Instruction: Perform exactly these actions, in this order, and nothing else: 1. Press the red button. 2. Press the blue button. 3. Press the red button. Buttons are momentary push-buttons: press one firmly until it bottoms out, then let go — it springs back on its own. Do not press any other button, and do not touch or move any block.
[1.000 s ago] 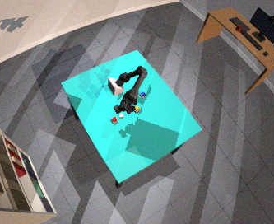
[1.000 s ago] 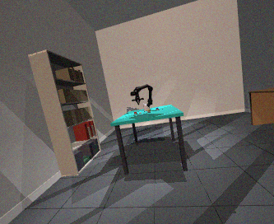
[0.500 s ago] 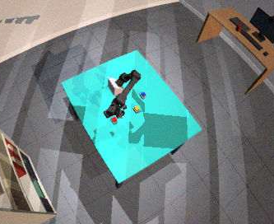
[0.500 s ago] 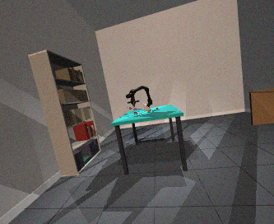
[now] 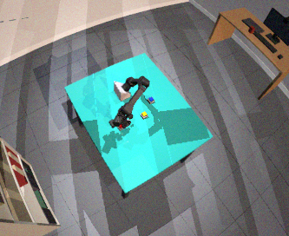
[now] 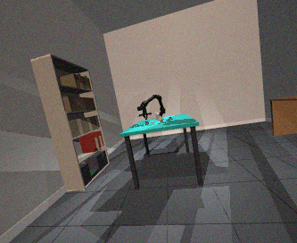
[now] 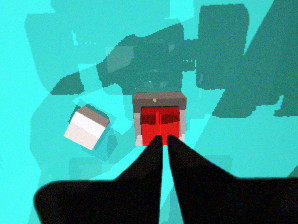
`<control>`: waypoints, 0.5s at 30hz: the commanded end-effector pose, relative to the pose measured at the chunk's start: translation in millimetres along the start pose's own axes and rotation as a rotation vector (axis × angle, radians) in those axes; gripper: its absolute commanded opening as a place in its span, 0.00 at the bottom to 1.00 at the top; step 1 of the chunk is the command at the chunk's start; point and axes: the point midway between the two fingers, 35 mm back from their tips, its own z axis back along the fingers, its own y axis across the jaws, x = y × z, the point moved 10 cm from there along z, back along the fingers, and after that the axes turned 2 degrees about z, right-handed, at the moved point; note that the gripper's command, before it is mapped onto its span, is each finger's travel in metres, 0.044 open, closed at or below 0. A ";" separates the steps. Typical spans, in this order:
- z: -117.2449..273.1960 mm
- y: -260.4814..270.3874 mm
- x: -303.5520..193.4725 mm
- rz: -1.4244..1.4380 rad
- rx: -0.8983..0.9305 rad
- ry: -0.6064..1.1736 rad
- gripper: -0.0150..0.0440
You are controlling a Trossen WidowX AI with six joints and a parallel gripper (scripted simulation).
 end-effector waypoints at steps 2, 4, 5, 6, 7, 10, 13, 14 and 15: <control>-10.8 0.7 -0.9 -0.006 0.006 0.001 0.29; -14.1 0.7 -0.9 -0.006 0.006 0.001 0.29; -15.7 0.7 -0.9 -0.006 0.006 0.001 0.29; -17.3 0.8 -0.9 -0.006 0.007 0.001 0.29; -19.0 0.8 -0.9 -0.006 0.007 0.001 0.29; -23.9 1.0 -1.0 -0.006 0.007 0.001 0.29; -28.5 1.1 -1.2 -0.006 0.007 0.000 0.29; -29.3 1.2 -1.2 -0.006 0.007 0.000 0.29; -29.6 1.2 -1.2 -0.006 0.007 0.000 0.29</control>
